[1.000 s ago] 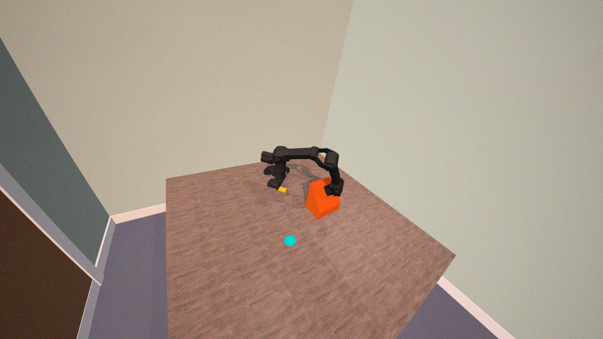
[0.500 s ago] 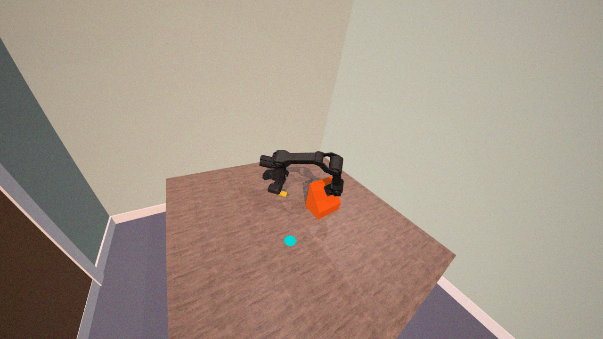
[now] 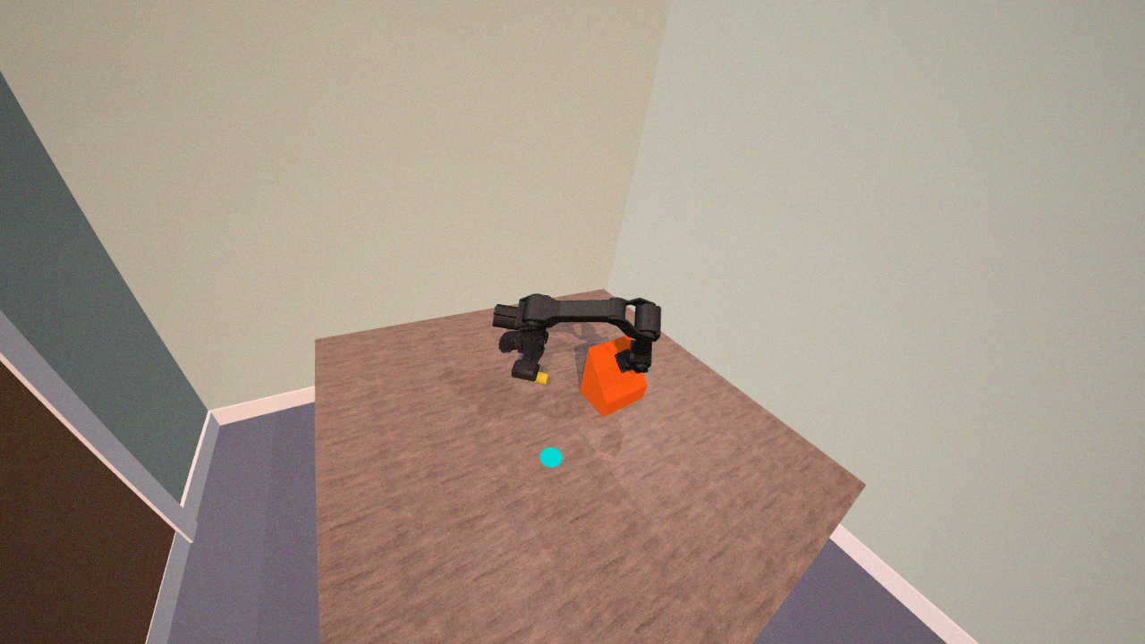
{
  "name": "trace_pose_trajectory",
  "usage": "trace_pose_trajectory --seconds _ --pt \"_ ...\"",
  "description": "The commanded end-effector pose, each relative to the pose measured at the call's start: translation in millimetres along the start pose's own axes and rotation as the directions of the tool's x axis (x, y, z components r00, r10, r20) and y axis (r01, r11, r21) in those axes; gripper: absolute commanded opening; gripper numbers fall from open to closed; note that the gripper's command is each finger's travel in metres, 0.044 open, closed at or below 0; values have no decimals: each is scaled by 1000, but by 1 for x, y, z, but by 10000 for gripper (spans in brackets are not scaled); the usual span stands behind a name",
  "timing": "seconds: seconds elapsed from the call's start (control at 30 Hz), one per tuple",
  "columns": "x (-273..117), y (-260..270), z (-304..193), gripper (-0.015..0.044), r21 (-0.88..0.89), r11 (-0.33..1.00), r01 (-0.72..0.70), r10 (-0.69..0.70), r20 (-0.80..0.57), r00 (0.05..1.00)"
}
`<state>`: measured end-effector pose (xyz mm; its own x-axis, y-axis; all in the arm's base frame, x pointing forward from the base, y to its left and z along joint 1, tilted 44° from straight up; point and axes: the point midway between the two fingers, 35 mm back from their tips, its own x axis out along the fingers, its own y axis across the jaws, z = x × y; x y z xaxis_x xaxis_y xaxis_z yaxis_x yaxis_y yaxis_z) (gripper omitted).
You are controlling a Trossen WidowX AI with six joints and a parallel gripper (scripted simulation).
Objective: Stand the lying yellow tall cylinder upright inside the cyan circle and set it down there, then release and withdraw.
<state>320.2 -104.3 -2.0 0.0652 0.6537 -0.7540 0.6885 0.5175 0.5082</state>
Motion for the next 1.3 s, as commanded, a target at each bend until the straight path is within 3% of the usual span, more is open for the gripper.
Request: trace_pose_trajectory --seconds 0.0,1.27 --pt "-3 13 -5 105 -17 1000 -6 6 4 1000" --pt "-8 115 -73 105 -219 975 -31 27 -20 999"
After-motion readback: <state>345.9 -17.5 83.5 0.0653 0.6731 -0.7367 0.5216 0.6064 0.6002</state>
